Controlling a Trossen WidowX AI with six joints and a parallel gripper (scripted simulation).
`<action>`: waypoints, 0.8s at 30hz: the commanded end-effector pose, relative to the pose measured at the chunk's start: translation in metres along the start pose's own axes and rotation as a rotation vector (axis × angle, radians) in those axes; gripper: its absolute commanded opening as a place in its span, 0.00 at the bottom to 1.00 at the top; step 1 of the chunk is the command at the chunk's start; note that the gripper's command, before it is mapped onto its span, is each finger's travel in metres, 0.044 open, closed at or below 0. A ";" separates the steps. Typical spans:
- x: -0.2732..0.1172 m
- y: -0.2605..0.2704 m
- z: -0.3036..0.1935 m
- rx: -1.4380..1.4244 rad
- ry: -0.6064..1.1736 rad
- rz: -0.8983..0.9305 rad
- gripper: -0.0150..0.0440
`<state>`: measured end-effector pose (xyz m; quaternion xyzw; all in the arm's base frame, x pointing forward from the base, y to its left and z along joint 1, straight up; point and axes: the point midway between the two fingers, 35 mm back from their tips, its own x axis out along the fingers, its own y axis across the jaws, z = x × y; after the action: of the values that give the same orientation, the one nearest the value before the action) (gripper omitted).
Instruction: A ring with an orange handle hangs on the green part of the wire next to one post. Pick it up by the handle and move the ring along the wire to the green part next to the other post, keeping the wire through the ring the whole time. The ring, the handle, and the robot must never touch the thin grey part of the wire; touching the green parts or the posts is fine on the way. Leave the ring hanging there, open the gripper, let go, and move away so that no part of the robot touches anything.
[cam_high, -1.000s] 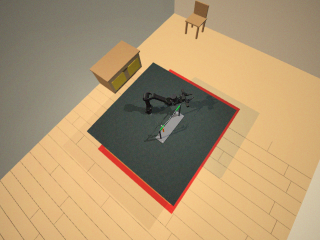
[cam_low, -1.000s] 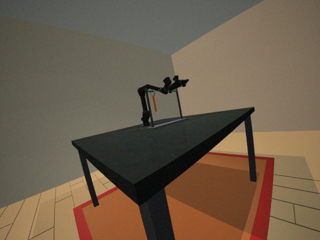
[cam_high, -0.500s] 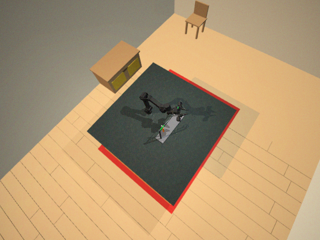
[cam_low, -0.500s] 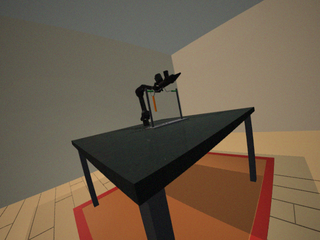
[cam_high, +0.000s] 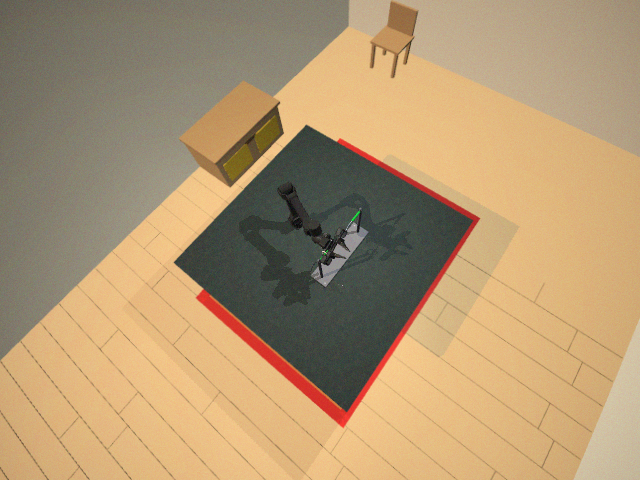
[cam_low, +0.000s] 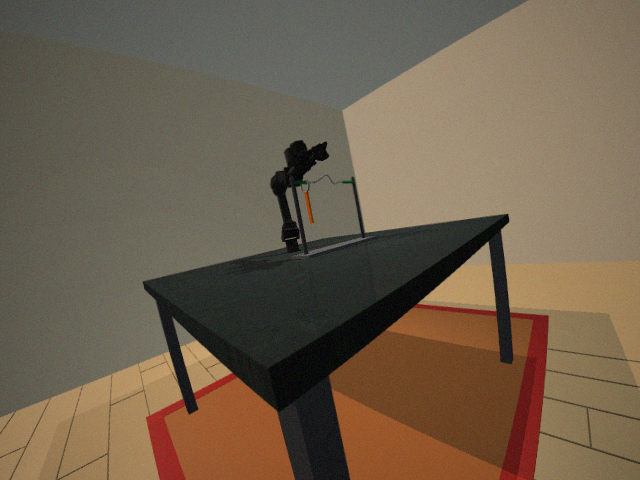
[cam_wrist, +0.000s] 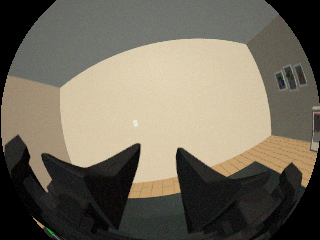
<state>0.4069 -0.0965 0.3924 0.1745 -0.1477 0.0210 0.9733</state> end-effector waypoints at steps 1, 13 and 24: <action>-0.020 -0.046 0.016 -0.030 -0.023 -0.118 0.53; -0.094 -0.163 0.024 -0.138 0.000 -0.419 0.53; -0.145 -0.195 -0.053 -0.240 0.150 -0.361 0.53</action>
<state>0.3105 -0.2648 0.2761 0.0996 -0.0710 -0.1797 0.9761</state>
